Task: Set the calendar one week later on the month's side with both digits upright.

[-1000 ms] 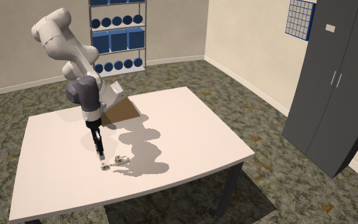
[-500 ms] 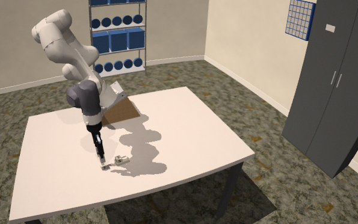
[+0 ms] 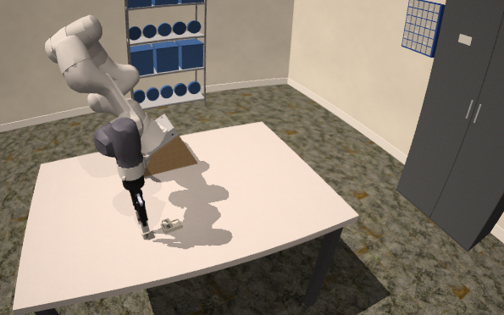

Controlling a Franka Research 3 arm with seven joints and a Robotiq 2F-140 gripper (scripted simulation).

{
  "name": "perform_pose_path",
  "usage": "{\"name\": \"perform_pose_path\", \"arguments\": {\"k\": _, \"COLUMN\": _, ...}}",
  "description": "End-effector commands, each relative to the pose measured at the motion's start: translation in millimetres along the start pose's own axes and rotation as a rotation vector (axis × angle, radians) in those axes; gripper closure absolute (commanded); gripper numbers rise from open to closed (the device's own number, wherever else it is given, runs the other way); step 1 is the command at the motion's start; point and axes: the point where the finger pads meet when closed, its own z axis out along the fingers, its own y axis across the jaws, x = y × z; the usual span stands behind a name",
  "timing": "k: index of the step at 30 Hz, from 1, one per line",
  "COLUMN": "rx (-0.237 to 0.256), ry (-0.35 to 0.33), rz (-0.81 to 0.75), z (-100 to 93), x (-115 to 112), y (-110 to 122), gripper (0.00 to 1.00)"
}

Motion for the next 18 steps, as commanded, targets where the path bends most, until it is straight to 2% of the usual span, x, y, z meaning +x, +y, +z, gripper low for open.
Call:
{"name": "perform_pose_path", "arguments": {"k": 1, "rx": -0.009, "ry": 0.001, "rz": 0.013, "z": 3.1, "x": -0.7, "y": 2.7, "gripper": 0.72}}
{"name": "perform_pose_path", "arguments": {"k": 18, "rx": -0.009, "ry": 0.001, "rz": 0.013, "z": 6.0, "x": -0.7, "y": 2.7, "gripper": 0.72}}
